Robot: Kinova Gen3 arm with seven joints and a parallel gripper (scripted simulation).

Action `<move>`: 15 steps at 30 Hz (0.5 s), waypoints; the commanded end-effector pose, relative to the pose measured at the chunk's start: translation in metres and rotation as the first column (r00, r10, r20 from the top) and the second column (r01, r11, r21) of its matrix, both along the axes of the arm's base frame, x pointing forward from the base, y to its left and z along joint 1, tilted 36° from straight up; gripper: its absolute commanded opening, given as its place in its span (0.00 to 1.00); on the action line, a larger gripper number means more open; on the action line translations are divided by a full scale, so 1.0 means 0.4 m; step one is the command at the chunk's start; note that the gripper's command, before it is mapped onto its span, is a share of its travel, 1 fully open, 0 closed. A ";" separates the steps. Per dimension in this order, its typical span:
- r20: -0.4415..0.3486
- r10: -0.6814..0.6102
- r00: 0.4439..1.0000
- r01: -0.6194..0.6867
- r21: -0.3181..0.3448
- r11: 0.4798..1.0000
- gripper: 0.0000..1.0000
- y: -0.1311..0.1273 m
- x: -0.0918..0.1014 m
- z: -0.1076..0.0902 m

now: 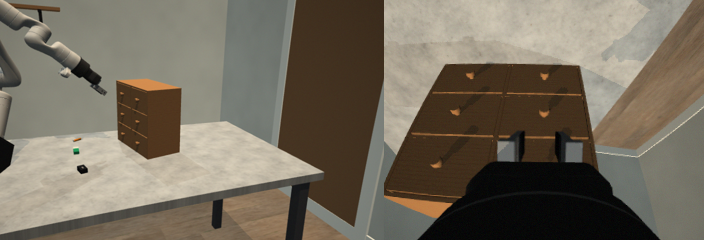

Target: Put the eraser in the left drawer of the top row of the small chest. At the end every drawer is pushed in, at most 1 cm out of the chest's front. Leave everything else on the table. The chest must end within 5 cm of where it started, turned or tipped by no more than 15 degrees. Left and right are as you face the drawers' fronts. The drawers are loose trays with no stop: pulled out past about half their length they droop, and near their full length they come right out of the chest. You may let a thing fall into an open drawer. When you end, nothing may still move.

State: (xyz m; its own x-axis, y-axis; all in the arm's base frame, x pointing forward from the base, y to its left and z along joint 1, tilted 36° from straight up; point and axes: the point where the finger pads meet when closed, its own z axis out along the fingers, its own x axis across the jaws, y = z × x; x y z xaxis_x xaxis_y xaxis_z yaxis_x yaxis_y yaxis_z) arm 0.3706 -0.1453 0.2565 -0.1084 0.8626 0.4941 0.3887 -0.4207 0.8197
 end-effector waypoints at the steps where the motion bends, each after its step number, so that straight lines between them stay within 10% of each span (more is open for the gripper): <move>1: 0.002 0.001 1.000 -0.001 0.002 1.000 0.67 0.003 0.025 0.004; 15: 0.010 0.004 1.000 -0.004 0.004 1.000 0.67 0.017 0.127 0.017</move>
